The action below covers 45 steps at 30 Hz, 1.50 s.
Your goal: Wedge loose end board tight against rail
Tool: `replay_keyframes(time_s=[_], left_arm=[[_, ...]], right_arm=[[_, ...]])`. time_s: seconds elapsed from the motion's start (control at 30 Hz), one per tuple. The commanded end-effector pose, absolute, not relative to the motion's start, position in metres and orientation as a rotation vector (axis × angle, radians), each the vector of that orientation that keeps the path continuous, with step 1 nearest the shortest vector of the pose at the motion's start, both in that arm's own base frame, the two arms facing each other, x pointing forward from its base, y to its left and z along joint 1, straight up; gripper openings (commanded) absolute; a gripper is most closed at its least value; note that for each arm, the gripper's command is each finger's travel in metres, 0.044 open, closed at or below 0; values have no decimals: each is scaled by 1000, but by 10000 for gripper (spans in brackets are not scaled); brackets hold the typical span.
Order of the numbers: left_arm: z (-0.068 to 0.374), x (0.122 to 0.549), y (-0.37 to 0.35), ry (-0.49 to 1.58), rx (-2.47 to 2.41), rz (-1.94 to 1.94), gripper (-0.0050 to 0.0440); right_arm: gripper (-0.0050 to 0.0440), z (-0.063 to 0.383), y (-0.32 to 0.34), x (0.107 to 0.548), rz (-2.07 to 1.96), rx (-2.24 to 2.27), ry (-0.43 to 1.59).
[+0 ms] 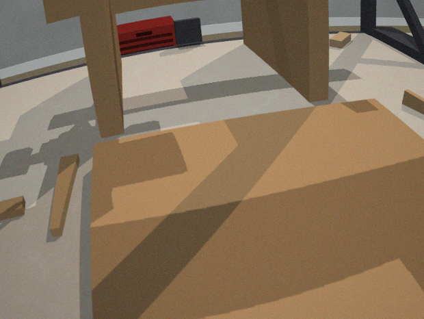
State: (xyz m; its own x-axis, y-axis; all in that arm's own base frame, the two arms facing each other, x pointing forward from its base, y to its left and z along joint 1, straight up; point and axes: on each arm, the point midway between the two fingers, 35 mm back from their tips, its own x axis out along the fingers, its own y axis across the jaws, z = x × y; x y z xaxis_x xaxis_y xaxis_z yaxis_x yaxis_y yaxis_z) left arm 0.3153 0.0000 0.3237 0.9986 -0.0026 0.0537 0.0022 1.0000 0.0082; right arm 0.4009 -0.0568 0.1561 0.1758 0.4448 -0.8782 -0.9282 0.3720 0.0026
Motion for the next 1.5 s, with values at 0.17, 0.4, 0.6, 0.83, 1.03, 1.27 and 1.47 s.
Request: replay_keyframes(time_s=[0.17, 0.4, 0.6, 0.83, 1.03, 1.27, 1.47], left_arm=[[337, 314, 0, -82, 10, 0, 96], [337, 314, 0, -82, 10, 0, 96], [337, 314, 0, -82, 10, 0, 96], [337, 314, 0, -82, 10, 0, 96], [337, 314, 0, -82, 10, 0, 96], [337, 314, 0, -82, 10, 0, 96], [337, 314, 0, -82, 10, 0, 96]], right_arm=[[-50, 168, -56, 400, 1047, -666, 904], [-50, 163, -56, 400, 1045, -666, 903], [-50, 161, -57, 400, 1044, -666, 903], [-50, 144, -58, 399, 1067, -637, 945], [-50, 133, -58, 398, 1079, -622, 972], [-50, 124, -59, 397, 1090, -609, 994], [-50, 114, -59, 395, 1102, -594, 1021]])
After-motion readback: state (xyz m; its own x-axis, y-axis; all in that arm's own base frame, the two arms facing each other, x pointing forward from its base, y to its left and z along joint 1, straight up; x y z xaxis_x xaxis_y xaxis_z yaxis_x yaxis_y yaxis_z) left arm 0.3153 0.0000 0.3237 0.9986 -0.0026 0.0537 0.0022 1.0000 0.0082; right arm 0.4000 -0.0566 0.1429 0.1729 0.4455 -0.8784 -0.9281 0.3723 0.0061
